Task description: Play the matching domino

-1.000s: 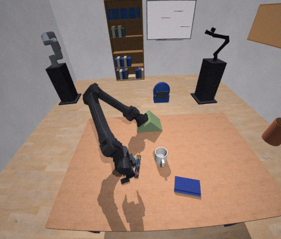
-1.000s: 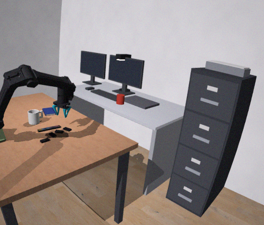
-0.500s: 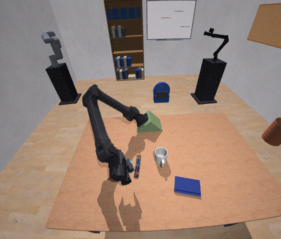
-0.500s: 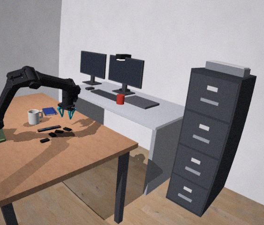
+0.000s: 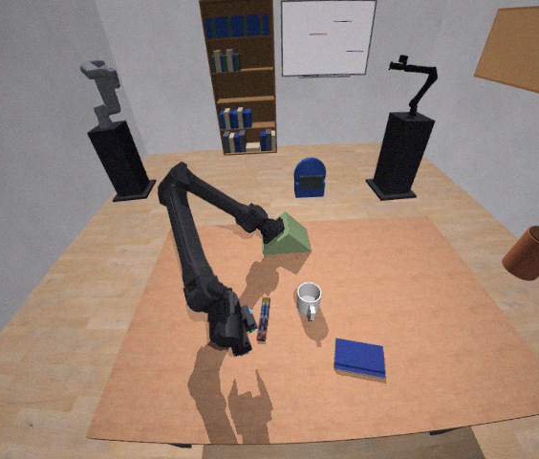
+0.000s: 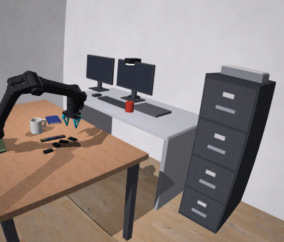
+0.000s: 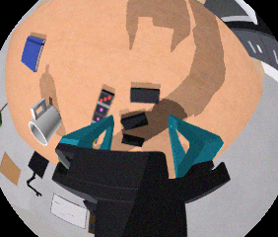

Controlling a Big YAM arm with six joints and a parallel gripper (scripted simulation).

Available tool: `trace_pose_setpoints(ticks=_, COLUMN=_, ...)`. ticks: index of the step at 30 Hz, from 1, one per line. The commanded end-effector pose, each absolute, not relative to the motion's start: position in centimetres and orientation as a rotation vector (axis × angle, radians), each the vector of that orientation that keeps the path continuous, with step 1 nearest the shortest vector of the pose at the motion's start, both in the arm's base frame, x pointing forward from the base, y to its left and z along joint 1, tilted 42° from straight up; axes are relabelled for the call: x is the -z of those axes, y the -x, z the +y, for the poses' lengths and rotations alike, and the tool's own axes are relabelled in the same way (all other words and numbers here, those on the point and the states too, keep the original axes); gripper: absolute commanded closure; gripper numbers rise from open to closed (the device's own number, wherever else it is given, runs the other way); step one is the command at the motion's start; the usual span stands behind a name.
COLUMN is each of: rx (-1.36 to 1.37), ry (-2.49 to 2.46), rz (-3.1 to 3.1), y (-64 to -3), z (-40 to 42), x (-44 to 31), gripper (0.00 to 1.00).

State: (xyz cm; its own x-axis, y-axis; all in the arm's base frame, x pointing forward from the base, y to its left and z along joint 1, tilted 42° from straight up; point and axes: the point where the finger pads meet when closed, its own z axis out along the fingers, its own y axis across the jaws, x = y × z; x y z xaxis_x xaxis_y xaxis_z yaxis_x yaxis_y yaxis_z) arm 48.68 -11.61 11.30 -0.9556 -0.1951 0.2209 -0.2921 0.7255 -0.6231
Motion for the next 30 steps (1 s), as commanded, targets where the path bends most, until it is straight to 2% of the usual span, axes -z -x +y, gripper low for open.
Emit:
trace_pose_setpoints(ticks=1, rx=-1.067, ry=-0.365, rz=-2.82, y=-49.8, z=-11.8, x=-12.4, gripper=0.27)
trace_pose_setpoints(ticks=30, rx=-1.097, ry=-0.29, rz=-2.854, y=-50.6, z=-12.6, x=-13.3, gripper=0.27)
